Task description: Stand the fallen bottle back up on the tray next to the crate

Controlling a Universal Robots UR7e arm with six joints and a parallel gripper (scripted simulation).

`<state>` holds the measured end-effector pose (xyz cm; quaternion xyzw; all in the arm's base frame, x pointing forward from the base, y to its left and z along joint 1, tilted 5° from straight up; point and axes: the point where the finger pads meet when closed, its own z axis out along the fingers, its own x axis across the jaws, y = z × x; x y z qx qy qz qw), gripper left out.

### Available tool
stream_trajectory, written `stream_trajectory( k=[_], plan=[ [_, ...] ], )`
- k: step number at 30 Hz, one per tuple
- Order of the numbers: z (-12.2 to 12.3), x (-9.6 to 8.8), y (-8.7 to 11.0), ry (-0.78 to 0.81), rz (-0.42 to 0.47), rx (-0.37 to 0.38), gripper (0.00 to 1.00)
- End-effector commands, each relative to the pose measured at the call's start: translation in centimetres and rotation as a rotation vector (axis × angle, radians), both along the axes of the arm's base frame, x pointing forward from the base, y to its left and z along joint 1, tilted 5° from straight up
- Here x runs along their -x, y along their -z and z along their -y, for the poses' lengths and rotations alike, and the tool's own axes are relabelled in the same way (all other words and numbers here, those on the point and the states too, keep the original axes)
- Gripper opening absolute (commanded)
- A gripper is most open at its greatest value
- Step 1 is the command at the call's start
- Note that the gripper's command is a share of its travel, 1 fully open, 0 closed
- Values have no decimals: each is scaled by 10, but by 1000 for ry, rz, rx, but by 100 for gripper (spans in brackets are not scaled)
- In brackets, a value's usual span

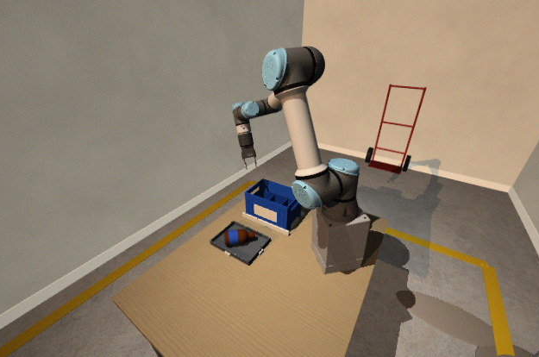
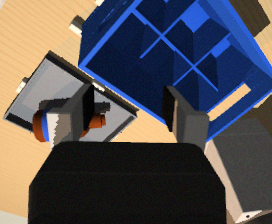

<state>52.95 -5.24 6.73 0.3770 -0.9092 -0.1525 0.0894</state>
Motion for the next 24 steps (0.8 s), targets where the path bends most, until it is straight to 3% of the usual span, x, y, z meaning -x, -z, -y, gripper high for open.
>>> stream_trajectory(
  k=[1, 24],
  plan=[
    [0, 0, -1, 0, 2, 1, 100],
    [-3, 2, 1, -27, 10, 0, 100]
  ],
)
